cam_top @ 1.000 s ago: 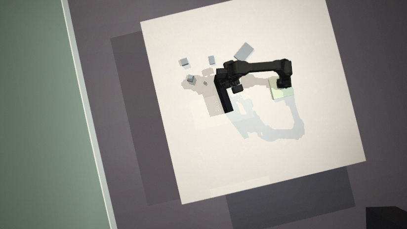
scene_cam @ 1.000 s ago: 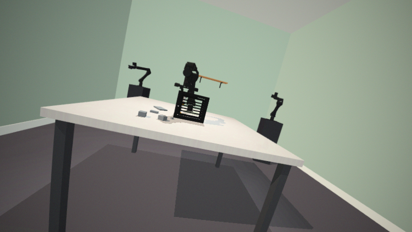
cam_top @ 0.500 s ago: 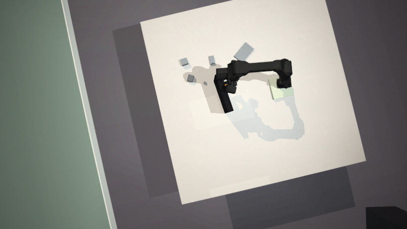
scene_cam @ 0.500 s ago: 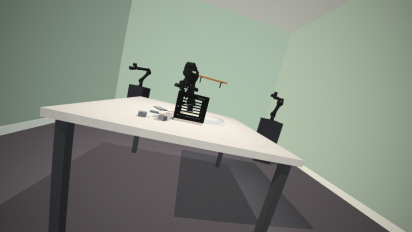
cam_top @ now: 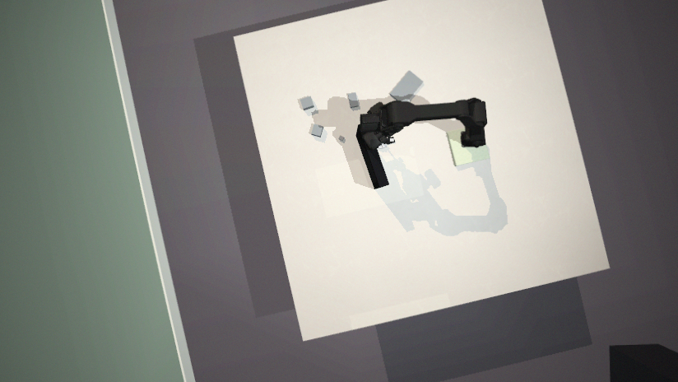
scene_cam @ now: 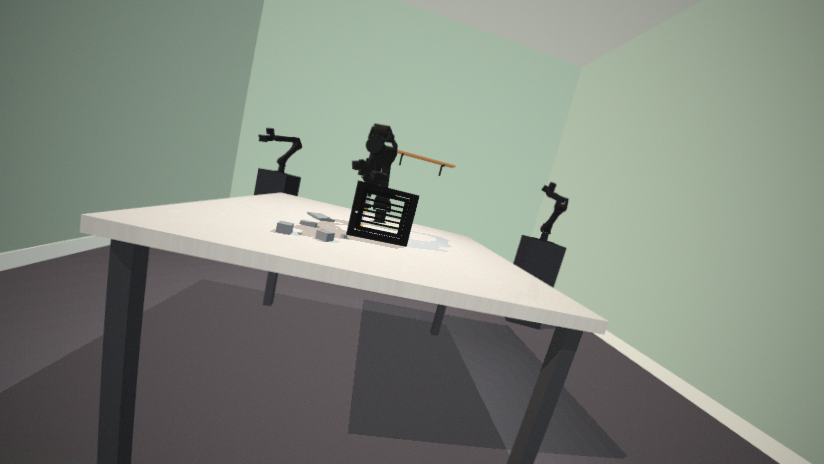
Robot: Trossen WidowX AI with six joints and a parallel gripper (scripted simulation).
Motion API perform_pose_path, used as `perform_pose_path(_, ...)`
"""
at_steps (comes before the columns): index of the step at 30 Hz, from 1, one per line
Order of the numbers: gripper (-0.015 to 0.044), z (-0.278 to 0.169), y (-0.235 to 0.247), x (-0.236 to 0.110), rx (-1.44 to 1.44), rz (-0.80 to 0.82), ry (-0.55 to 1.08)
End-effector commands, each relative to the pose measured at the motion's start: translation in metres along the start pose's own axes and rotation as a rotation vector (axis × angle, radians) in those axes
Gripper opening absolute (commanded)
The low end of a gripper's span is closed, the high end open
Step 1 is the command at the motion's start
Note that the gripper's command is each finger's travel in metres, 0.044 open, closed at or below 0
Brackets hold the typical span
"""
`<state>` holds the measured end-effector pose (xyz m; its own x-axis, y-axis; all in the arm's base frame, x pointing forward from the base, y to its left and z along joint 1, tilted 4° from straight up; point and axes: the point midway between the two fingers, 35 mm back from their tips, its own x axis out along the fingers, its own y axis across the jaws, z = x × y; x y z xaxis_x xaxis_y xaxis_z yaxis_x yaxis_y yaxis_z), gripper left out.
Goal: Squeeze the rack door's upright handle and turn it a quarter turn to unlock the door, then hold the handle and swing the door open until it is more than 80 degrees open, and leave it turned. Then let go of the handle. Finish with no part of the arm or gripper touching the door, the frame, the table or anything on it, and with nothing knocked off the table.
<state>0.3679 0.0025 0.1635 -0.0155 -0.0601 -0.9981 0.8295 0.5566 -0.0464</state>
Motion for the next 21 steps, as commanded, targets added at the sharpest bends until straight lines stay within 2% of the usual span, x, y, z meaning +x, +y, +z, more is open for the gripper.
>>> perform_pose_path(1, 0.0027, -0.0006, 0.0000, 0.0014, 0.164, -0.002, 0.004)
perform_pose_path(10, 0.0027, -0.0006, 0.0000, 0.0015, 0.599, -0.003, 0.004)
perform_pose_path(18, 0.0027, -0.0006, 0.0000, 0.0015, 0.631, -0.003, 0.004)
perform_pose_path(21, 0.0106, -0.0006, 0.0000, 0.0015, 0.631, -0.003, 0.004)
